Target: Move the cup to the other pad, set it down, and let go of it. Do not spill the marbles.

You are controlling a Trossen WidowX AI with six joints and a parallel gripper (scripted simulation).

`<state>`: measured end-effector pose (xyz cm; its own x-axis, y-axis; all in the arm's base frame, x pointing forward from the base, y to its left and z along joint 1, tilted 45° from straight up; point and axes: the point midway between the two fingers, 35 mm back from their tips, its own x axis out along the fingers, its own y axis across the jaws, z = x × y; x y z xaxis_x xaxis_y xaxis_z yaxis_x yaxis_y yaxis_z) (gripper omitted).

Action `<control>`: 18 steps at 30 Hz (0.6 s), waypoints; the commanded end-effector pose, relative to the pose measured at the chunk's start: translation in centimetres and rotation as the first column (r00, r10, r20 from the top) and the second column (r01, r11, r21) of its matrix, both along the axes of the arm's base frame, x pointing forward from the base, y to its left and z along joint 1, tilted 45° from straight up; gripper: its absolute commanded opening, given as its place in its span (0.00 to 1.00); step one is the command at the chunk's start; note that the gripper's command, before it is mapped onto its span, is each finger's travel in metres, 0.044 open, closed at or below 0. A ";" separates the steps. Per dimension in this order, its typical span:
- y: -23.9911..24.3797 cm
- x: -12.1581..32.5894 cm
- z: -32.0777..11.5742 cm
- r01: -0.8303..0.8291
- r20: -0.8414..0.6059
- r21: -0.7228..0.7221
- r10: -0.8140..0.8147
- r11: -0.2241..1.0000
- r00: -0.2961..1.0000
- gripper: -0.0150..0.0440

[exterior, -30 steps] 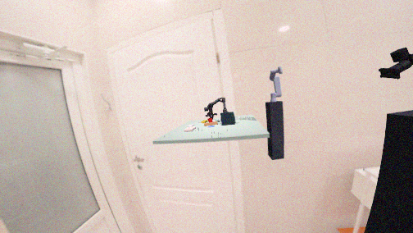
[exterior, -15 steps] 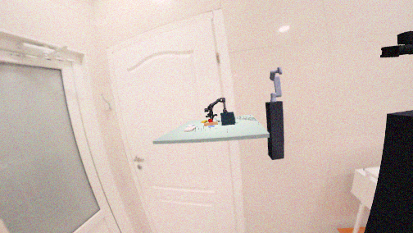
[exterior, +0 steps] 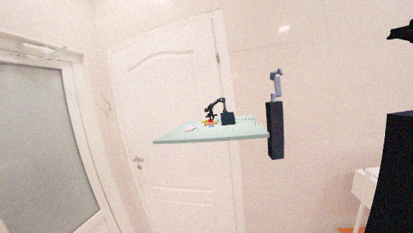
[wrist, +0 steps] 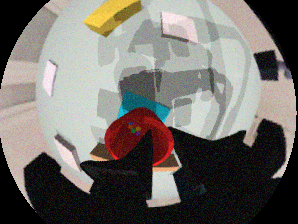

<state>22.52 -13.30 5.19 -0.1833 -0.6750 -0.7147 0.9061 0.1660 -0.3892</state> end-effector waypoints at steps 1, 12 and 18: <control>0.0 0.0 0.0 0.001 0.000 0.000 -0.001 1.000 1.000 0.47; 0.9 0.3 0.9 0.000 -0.001 0.001 0.000 1.000 1.000 0.47; 1.4 0.5 1.4 0.000 -0.002 0.001 0.000 1.000 1.000 0.47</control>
<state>22.94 -12.17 6.37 -0.1857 -0.6781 -0.7111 0.9022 0.1691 -0.3968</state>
